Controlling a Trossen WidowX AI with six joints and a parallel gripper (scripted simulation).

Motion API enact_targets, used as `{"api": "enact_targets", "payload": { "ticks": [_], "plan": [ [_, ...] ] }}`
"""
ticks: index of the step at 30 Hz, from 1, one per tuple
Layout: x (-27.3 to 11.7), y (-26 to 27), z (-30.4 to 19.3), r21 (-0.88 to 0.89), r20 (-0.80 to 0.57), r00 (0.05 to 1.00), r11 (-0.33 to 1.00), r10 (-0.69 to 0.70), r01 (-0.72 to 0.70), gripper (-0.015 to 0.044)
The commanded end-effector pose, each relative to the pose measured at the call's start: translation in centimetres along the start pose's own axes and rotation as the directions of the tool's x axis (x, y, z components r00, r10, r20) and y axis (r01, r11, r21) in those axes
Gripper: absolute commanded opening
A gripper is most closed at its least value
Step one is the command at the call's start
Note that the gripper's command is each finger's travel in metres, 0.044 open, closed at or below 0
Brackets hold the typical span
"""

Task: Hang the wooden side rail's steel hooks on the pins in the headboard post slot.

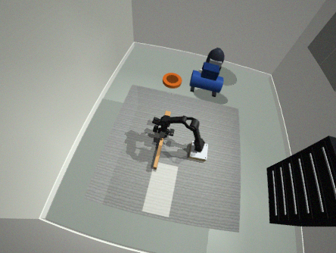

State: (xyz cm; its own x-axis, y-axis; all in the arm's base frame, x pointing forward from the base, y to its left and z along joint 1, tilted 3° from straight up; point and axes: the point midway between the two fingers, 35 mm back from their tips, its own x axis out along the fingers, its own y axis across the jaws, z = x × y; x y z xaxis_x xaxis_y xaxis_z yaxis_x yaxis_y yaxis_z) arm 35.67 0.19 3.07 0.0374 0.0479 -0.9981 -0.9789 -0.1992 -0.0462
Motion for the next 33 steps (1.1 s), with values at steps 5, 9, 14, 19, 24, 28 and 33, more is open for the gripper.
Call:
{"api": "enact_targets", "payload": {
  "ticks": [5,9,14,19,24,28,33],
  "plan": [
    [-0.19,-0.21,-0.18,-0.006,-0.004,1.000,1.000,-0.004,0.004,0.0000],
    [-0.15,-0.17,-0.23,-0.006,-0.004,1.000,1.000,-0.004,0.004,0.0000],
    [-0.09,-0.11,-0.28,-0.006,-0.004,1.000,1.000,-0.004,0.004,0.0000],
    [-0.03,-0.06,-0.34,-0.006,-0.004,1.000,1.000,-0.004,0.004,0.0000],
    [0.01,0.00,-0.40,-0.006,-0.004,1.000,1.000,-0.004,0.004,0.0000],
    [-0.04,-0.03,-0.44,-0.006,-0.004,1.000,1.000,-0.004,0.004,0.0000],
    [-0.10,-0.09,-0.50,-0.006,-0.004,1.000,1.000,-0.004,0.004,0.0000]
  ]
}}
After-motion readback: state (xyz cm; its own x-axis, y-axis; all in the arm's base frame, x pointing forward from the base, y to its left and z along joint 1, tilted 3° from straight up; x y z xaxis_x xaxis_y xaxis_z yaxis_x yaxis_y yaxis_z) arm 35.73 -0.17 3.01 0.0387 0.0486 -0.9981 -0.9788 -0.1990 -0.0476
